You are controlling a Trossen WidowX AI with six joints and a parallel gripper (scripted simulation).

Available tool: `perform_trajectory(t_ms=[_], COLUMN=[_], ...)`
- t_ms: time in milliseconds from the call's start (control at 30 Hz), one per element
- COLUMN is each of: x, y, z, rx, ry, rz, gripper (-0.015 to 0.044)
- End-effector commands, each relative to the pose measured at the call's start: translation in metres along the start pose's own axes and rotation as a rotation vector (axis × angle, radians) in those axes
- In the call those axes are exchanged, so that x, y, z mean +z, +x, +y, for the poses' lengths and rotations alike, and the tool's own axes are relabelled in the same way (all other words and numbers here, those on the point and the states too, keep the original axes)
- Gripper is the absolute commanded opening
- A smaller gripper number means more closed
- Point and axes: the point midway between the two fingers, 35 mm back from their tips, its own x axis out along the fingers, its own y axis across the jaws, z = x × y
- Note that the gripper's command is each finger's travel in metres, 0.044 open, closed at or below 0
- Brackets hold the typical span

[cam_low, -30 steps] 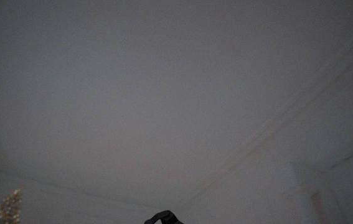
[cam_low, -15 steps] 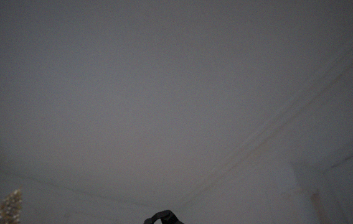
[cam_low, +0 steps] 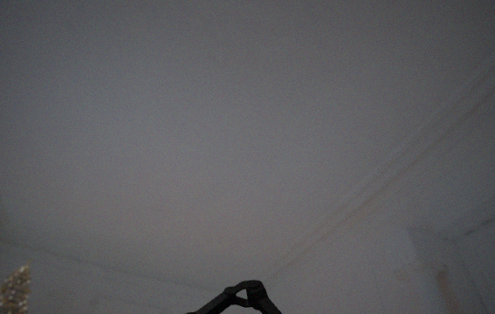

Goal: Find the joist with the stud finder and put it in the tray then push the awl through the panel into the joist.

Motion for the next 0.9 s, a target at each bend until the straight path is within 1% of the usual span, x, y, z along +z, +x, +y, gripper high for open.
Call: perform_trajectory(t_ms=[0,167,300,367,500,867], x=[0.001,0.008,0.014,0.016,0.017,0.017], y=[0.011,0.025,0.033,0.036,0.038,0.038], z=[-0.002,-0.004,-0.004,-0.005,-0.005,-0.005], rx=[-0.032,-0.183,-0.394,-0.516,-0.634,-0.639], ry=[-0.357,-0.872,-1.232,-1.364,-1.489,-1.495], rz=[-0.190,-0.471,-0.666,-0.753,-0.799,-0.800], gripper=[0.0440,0.0440,0.0440,0.0440,0.0440,0.0440])
